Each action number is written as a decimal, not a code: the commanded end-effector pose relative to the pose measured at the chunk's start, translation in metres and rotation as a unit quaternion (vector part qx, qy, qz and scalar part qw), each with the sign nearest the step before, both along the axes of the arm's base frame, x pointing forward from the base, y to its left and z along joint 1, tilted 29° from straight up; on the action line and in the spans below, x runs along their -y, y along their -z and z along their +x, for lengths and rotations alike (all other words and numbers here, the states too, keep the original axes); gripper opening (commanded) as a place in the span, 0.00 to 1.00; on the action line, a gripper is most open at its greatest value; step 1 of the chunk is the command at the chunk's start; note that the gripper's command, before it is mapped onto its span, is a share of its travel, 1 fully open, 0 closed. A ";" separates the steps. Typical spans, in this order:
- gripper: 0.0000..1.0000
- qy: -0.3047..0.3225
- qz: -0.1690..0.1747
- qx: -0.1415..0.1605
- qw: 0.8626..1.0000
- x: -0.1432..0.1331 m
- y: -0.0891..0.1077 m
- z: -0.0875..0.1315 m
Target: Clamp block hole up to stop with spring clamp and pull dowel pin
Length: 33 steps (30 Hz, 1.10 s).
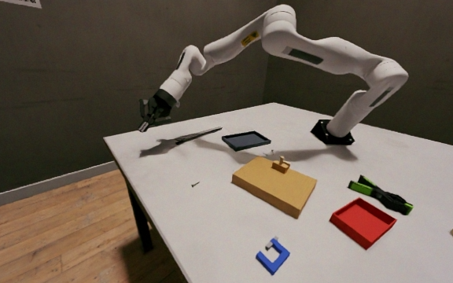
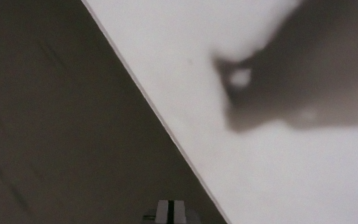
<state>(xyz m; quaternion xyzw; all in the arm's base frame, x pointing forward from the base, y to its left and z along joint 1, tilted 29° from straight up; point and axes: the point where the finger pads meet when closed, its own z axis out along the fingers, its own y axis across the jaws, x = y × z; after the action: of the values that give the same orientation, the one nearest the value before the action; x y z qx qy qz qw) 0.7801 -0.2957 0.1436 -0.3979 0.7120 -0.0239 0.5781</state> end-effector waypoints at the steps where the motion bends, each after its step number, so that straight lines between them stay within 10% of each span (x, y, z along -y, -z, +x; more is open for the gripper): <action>1: 0.10 -0.011 0.008 -0.016 1.000 -0.021 -0.024 -0.002; 33: 0.10 -0.015 0.072 -0.212 0.975 -0.134 -0.097 -0.077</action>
<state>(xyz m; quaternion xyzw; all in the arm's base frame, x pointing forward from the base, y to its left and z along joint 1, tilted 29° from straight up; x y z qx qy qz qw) 0.7119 -0.1792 0.2207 -0.3632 0.8087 0.1124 0.4488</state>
